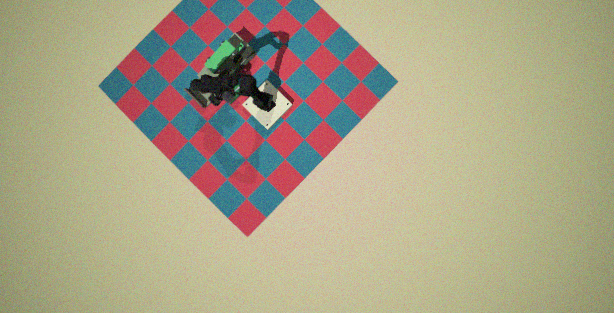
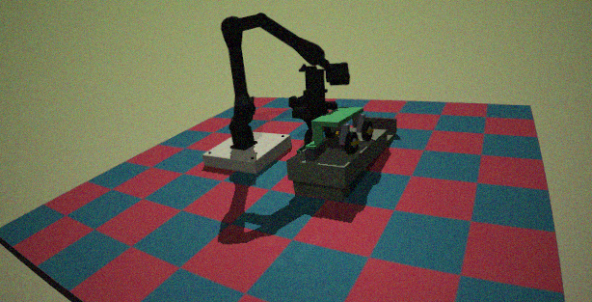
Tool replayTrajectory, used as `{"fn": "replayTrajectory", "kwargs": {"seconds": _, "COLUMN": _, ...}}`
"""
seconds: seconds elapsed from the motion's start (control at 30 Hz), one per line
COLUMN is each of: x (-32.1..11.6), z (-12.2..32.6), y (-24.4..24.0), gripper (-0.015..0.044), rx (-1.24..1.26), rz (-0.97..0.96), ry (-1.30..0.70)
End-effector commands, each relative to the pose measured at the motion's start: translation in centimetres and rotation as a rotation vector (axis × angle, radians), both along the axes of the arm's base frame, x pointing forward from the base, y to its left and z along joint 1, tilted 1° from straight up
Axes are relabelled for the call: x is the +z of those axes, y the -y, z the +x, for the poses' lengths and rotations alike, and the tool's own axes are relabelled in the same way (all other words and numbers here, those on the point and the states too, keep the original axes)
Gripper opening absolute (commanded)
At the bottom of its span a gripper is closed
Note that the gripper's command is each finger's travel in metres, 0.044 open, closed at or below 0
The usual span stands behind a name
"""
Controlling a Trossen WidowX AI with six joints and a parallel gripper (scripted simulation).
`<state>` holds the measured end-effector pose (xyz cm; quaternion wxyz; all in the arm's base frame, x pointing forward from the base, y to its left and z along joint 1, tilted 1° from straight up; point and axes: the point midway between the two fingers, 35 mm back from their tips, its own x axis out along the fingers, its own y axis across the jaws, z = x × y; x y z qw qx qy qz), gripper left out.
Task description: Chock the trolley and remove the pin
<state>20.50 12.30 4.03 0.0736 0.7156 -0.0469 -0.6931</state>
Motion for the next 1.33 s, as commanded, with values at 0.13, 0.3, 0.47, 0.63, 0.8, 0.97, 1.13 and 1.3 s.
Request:
{"fn": "replayTrajectory", "kwargs": {"seconds": 0.13, "x": -0.5, "z": 0.0, "y": -0.2, "gripper": 0.019, "rx": -0.006, "rz": -0.004, "ry": -0.006}}
{"fn": "replayTrajectory", "kwargs": {"seconds": 0.3, "x": -0.2, "z": 0.0, "y": -0.2, "gripper": 0.0269, "rx": 0.0, "rz": 0.0, "ry": 0.001}}
{"fn": "replayTrajectory", "kwargs": {"seconds": 0.47, "x": -0.2, "z": 0.0, "y": -0.2, "gripper": 0.034, "rx": 0.0, "rz": 0.0, "ry": 0.001}}
{"fn": "replayTrajectory", "kwargs": {"seconds": 0.63, "x": 0.2, "z": 0.0, "y": -0.2, "gripper": 0.0366, "rx": -0.001, "rz": -0.001, "ry": -0.001}}
{"fn": "replayTrajectory", "kwargs": {"seconds": 0.8, "x": 1.9, "z": -0.2, "y": -0.3, "gripper": 0.044, "rx": -0.005, "rz": -0.003, "ry": -0.005}}
{"fn": "replayTrajectory", "kwargs": {"seconds": 0.97, "x": 3.5, "z": -0.3, "y": -0.3, "gripper": 0.044, "rx": -0.006, "rz": -0.004, "ry": -0.006}}
{"fn": "replayTrajectory", "kwargs": {"seconds": 1.13, "x": 5.2, "z": -0.4, "y": -0.4, "gripper": 0.044, "rx": -0.006, "rz": -0.004, "ry": -0.006}}
{"fn": "replayTrajectory", "kwargs": {"seconds": 1.3, "x": 6.9, "z": -0.4, "y": -0.5, "gripper": 0.044, "rx": -0.006, "rz": -0.004, "ry": -0.006}}
